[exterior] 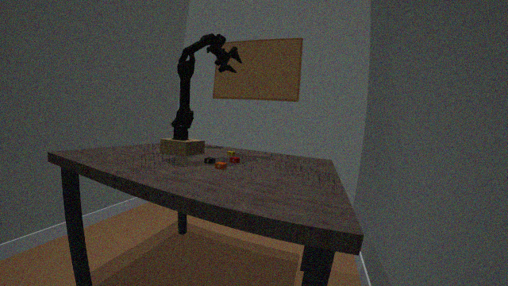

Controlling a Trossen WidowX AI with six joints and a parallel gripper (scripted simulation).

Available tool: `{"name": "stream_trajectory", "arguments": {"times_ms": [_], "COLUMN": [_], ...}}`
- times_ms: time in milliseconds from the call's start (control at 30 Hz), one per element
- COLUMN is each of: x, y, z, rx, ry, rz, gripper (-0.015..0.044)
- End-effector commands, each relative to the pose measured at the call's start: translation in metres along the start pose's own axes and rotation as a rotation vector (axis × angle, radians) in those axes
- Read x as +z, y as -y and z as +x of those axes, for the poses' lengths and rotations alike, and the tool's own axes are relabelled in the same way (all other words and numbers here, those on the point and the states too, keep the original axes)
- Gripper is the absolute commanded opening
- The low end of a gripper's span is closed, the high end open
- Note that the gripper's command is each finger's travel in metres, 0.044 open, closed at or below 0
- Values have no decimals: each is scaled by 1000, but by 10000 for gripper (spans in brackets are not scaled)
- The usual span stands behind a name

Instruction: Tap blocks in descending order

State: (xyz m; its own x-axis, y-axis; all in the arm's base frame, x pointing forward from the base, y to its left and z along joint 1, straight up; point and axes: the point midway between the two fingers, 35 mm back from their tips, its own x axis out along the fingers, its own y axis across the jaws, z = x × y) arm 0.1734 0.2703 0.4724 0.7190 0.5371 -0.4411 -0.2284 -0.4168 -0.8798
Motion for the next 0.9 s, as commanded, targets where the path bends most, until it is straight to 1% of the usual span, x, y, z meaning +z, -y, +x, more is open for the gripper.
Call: {"name": "stream_trajectory", "arguments": {"times_ms": [0, 67, 200, 333, 433, 633, 867], "x": [-2, -17, -66, -116, -152, -218, -272], "y": [-1, -10, -42, -86, -123, -203, -306], "z": [2, 16, 50, 79, 92, 96, 70], "rx": [5, 44, 154, 270, 348, 477, 586], "ry": [-6, -52, -196, -332, -431, -626, -856], "rz": [7, 63, 243, 428, 574, 885, 1291], "gripper": [400, 400, 400, 400, 400, 400, 400]}}
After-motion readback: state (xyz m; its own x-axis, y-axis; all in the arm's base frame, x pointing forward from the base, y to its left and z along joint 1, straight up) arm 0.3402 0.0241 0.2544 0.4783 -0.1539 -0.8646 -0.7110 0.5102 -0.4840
